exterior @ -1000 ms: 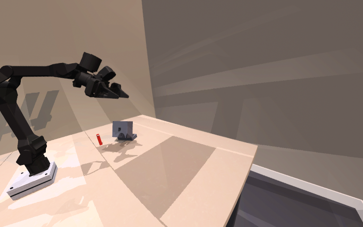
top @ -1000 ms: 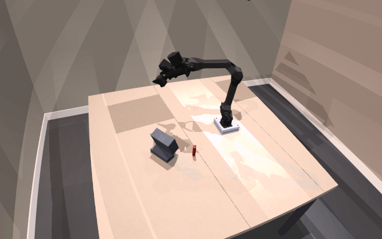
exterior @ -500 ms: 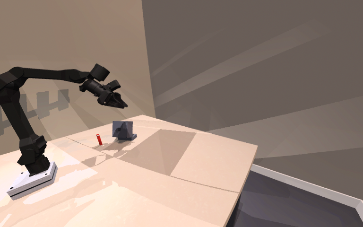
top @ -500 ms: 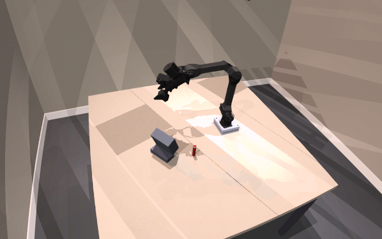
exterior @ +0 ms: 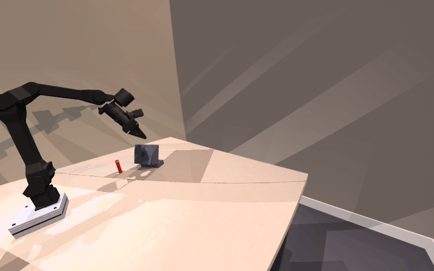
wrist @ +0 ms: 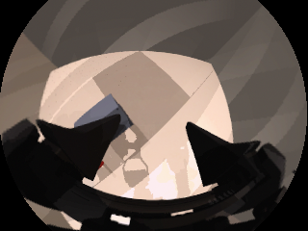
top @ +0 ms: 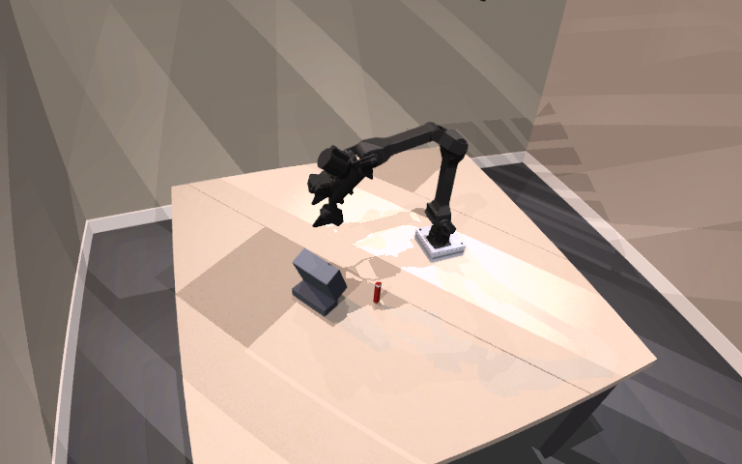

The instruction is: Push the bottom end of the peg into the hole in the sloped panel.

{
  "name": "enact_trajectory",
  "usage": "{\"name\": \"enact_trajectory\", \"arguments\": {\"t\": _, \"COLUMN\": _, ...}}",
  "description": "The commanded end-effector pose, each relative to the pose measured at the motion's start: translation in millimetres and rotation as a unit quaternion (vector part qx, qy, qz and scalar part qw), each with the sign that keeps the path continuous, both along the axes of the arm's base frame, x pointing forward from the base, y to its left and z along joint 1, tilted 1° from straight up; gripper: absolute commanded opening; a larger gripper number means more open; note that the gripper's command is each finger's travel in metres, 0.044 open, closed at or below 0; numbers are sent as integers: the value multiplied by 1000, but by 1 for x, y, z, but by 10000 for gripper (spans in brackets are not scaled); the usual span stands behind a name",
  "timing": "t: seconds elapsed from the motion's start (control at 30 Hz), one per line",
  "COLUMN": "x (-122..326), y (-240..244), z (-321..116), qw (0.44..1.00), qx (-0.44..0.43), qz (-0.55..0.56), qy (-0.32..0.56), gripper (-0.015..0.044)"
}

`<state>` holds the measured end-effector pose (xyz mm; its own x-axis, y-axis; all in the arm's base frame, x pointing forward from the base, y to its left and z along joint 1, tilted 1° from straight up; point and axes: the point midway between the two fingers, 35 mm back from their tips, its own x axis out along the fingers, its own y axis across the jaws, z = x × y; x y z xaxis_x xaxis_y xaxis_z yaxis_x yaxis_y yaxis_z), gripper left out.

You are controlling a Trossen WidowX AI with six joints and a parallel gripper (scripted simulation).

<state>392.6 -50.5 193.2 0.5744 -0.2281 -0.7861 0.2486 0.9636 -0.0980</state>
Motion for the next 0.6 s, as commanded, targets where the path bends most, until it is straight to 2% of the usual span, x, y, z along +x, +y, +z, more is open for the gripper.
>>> {"name": "enact_trajectory", "arguments": {"t": 0.0, "x": -4, "y": 21, "z": -13, "qw": 999, "qx": 10, "qz": 28, "qy": 27, "gripper": 440}}
{"name": "enact_trajectory", "arguments": {"t": 0.57, "x": -37, "y": 108, "z": -59, "qw": 974, "qx": 22, "qz": 165, "qy": 155, "gripper": 440}}
